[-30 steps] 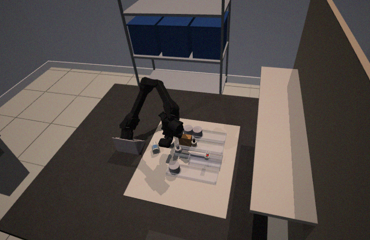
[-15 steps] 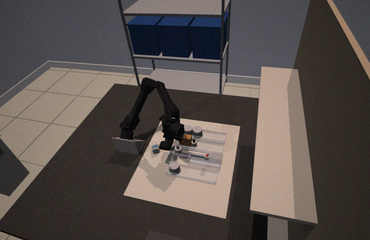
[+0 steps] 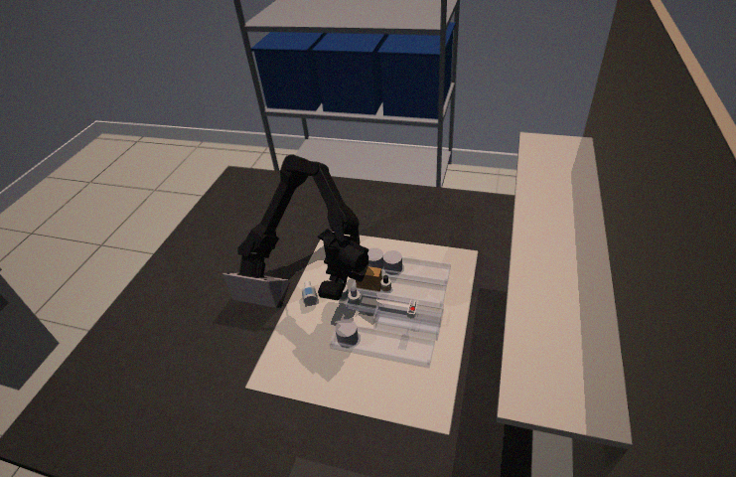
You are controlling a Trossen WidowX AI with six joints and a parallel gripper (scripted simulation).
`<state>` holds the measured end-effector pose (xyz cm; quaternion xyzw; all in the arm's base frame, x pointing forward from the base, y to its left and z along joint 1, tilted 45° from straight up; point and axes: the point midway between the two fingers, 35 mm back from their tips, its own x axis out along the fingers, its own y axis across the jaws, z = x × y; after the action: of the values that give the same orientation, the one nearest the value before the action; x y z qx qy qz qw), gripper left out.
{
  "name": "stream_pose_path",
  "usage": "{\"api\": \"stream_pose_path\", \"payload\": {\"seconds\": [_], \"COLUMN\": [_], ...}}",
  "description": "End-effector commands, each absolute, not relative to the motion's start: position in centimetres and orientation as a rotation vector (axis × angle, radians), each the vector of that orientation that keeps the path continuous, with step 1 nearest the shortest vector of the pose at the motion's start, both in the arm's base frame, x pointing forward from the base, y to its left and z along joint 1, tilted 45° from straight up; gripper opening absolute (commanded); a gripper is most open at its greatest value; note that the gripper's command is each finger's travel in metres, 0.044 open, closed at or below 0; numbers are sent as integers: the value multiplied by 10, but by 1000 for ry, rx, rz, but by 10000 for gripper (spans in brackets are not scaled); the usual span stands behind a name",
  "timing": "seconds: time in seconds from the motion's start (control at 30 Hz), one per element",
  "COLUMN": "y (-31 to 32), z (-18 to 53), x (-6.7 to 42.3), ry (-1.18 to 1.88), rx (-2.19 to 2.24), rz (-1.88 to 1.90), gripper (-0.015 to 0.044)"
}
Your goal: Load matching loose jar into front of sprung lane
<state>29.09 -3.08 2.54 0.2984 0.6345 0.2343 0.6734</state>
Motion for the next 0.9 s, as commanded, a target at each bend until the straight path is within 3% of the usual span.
{"api": "stream_pose_path", "payload": {"seconds": [0.0,0.87], "y": [-31,-32], "z": [26,26], "x": [294,304], "ry": [1423,1422], "rx": [677,676], "rz": [526,526], "gripper": [0,0]}}
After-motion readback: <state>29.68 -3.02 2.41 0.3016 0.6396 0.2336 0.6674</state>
